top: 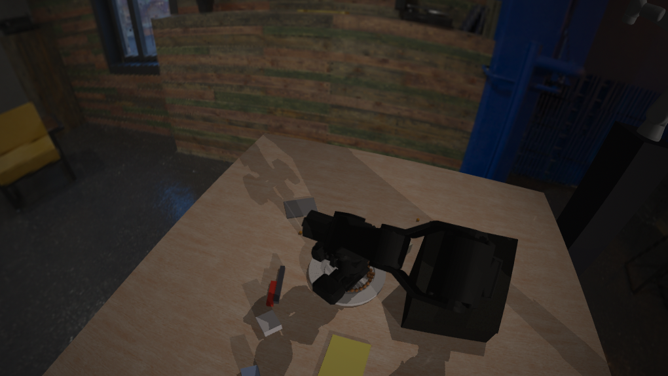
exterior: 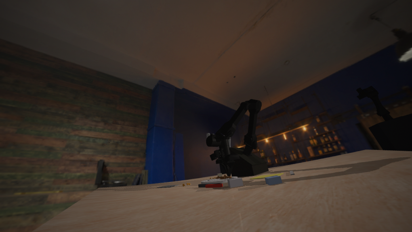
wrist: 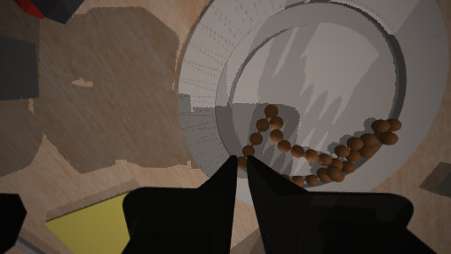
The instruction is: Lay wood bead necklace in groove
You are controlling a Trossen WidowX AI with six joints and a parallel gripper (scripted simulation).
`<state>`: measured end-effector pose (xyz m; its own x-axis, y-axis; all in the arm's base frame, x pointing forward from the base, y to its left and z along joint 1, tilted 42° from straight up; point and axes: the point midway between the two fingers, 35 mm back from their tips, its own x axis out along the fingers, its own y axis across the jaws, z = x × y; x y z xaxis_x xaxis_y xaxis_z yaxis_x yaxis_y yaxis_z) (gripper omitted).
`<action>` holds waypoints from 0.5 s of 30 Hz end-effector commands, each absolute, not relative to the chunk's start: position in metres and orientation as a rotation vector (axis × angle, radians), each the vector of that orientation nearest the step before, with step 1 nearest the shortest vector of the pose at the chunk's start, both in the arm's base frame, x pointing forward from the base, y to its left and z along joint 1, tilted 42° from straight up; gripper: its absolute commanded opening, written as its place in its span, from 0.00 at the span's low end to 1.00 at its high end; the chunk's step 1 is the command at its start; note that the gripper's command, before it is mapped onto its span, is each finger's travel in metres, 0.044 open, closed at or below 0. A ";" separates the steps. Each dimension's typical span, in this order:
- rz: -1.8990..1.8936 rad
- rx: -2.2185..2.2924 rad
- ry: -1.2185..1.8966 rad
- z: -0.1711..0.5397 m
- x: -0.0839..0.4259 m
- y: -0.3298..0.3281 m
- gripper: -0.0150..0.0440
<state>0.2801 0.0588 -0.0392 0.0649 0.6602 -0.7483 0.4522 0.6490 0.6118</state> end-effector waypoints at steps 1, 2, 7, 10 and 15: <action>0.200 0.953 1.576 -0.044 0.279 0.065 0.25; 0.200 0.953 1.576 -0.045 0.279 0.066 0.25; 0.198 0.951 1.570 -0.041 0.281 0.061 0.43; 0.198 0.951 1.570 -0.041 0.281 0.061 0.57; 0.198 0.951 1.570 -0.041 0.281 0.061 0.79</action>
<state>0.2805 0.0608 -0.0410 0.0662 0.6607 -0.7477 0.4564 0.6464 0.6115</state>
